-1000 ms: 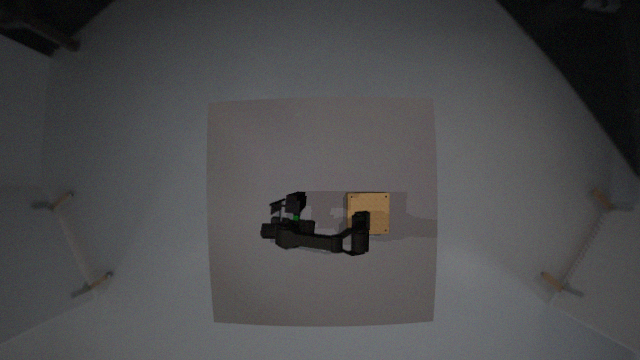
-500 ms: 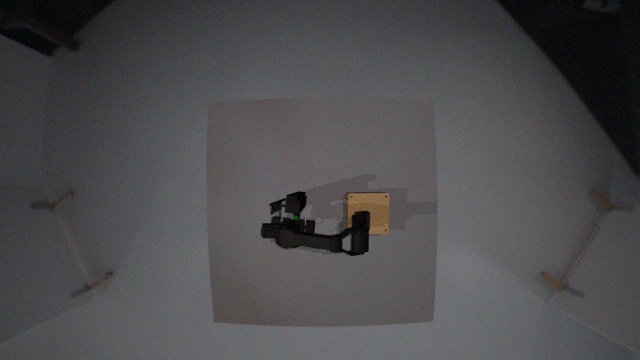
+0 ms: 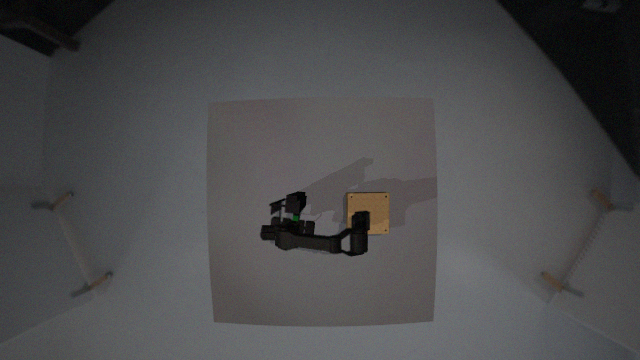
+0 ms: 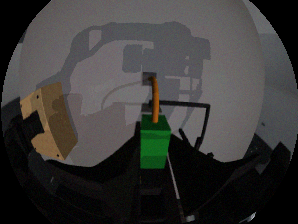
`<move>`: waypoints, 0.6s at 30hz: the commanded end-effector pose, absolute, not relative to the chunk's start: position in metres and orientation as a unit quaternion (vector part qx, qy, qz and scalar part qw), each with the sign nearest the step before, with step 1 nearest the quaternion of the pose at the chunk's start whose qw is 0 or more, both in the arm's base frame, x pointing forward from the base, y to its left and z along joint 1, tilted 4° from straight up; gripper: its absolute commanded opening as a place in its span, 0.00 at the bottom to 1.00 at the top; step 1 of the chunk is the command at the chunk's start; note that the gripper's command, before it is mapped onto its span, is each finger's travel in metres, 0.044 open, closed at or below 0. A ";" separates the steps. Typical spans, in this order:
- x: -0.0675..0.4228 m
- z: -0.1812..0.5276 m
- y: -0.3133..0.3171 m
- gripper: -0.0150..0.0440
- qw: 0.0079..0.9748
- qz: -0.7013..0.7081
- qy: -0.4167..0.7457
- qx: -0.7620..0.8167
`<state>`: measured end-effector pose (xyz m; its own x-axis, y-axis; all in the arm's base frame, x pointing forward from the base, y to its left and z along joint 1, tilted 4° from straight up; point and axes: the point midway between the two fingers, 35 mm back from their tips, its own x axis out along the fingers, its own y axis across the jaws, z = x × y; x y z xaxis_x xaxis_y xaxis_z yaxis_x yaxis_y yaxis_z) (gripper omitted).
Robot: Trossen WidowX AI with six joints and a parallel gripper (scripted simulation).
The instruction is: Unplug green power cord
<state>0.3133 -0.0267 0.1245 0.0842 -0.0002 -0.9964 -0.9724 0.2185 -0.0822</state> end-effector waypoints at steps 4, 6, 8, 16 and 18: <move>0.319 0.127 -0.003 0.25 0.581 0.435 0.514 -0.457; 0.319 0.128 0.000 0.25 0.581 0.435 0.514 -0.457; 0.320 0.128 0.003 0.25 0.581 0.435 0.514 -0.457; 0.321 0.129 0.016 0.25 0.581 0.436 0.513 -0.457; 0.321 0.130 0.019 0.25 0.581 0.436 0.513 -0.457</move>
<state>0.3144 -0.0235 0.1248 0.0669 -0.0680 -0.9954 -0.9630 0.2565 -0.0823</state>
